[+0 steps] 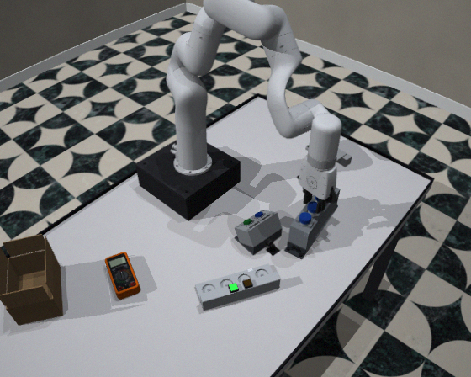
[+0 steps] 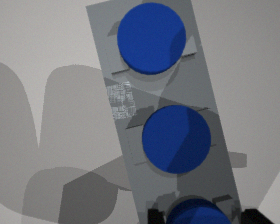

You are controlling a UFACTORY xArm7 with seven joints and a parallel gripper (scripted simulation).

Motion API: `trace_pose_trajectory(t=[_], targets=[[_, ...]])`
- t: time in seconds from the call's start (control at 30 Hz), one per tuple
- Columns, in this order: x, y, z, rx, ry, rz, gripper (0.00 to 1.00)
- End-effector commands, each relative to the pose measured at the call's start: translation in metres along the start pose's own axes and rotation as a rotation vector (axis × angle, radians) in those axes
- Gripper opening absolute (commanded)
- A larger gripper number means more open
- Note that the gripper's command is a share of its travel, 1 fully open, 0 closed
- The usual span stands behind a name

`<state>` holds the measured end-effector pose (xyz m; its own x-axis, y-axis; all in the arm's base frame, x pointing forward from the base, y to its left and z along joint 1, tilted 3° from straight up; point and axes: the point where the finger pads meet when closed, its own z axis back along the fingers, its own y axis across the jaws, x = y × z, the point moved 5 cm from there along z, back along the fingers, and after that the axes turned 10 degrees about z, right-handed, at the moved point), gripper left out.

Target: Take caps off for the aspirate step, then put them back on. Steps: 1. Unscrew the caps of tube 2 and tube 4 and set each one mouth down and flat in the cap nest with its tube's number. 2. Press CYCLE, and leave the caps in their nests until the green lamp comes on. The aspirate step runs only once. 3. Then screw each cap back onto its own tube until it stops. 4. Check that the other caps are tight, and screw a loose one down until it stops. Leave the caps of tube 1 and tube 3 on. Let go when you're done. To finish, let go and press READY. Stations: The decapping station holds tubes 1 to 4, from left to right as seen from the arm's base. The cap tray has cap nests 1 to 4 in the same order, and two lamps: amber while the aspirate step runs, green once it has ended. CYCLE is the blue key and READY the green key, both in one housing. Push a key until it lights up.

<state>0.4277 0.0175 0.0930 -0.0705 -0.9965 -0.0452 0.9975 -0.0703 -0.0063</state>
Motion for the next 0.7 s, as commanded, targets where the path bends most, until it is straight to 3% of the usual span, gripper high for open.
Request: trace_pose_trajectory(t=[0.0, 0.23, 0.4, 0.43, 0.67], targets=[[0.000, 0.001, 0.013, 0.004, 0.000, 0.000, 0.46], [0.000, 0.001, 0.034, 0.004, 0.000, 0.000, 0.46], [0.000, 0.001, 0.037, 0.004, 0.000, 0.000, 0.46], [0.005, -0.005, 0.037, 0.004, 0.000, -0.038, 0.00], [0.043, -0.049, 0.037, 0.004, -0.001, -0.038, 0.00]])
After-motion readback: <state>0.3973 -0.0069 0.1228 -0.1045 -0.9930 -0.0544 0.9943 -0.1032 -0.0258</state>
